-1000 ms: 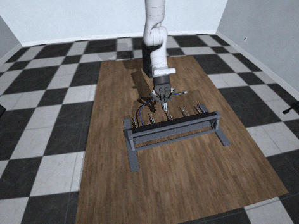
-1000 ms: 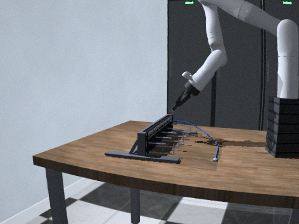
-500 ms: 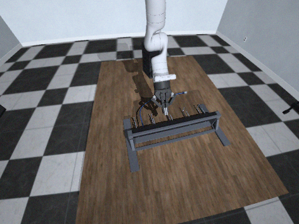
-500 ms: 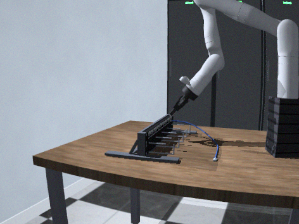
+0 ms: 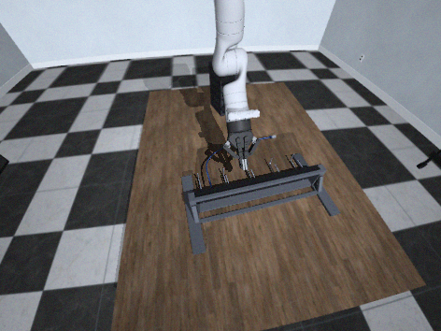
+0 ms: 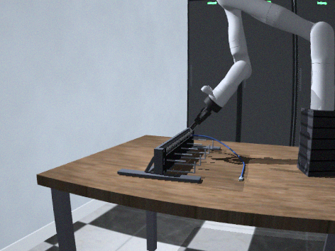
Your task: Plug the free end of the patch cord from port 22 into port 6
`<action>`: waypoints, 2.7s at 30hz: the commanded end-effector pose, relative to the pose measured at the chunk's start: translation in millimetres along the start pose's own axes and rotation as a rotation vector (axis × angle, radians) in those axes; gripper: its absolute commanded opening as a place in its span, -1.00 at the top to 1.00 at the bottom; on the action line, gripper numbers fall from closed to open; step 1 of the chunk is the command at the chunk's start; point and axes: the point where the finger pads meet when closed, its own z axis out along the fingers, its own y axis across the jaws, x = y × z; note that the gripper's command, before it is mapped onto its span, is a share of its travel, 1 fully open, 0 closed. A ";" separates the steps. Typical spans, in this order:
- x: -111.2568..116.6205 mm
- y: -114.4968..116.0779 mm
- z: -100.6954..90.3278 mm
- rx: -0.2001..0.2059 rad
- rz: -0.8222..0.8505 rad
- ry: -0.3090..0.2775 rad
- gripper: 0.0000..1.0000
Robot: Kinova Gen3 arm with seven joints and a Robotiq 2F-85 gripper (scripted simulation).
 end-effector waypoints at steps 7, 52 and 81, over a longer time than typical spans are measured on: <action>1.2 0.1 -0.3 0.000 0.000 0.002 1.00; 1.0 0.1 -103.9 0.000 0.000 0.002 1.00; 0.9 22.0 -140.3 0.000 0.000 0.002 1.00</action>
